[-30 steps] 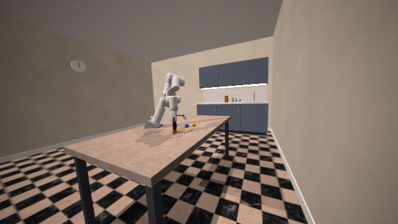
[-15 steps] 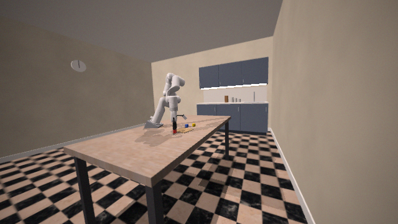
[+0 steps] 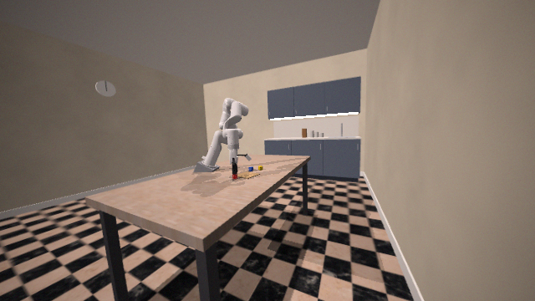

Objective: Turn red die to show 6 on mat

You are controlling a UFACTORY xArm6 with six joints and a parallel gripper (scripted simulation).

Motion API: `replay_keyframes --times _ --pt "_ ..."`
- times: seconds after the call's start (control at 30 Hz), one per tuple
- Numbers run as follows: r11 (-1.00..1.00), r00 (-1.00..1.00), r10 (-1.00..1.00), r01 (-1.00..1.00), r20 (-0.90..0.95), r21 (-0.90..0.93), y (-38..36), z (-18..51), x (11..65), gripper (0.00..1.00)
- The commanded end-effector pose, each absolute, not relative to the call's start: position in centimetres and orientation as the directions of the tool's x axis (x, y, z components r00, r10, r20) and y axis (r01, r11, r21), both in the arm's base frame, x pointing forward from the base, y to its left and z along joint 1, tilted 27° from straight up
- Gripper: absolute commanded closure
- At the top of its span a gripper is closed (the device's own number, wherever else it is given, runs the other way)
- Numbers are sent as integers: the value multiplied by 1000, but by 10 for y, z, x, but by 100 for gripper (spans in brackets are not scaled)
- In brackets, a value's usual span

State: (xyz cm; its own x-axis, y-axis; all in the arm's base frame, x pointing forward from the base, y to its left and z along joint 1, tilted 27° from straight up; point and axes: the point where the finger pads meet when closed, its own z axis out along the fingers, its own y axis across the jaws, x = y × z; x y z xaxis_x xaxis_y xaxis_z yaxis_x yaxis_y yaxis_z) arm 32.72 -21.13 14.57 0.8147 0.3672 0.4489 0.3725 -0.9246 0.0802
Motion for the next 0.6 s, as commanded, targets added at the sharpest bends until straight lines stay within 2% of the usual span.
replay_keyframes --times 0.0,0.57 --pt "-925 814 368 372 450 83 -212 147 328 53" --pt "-925 814 368 372 450 83 -211 139 332 53"
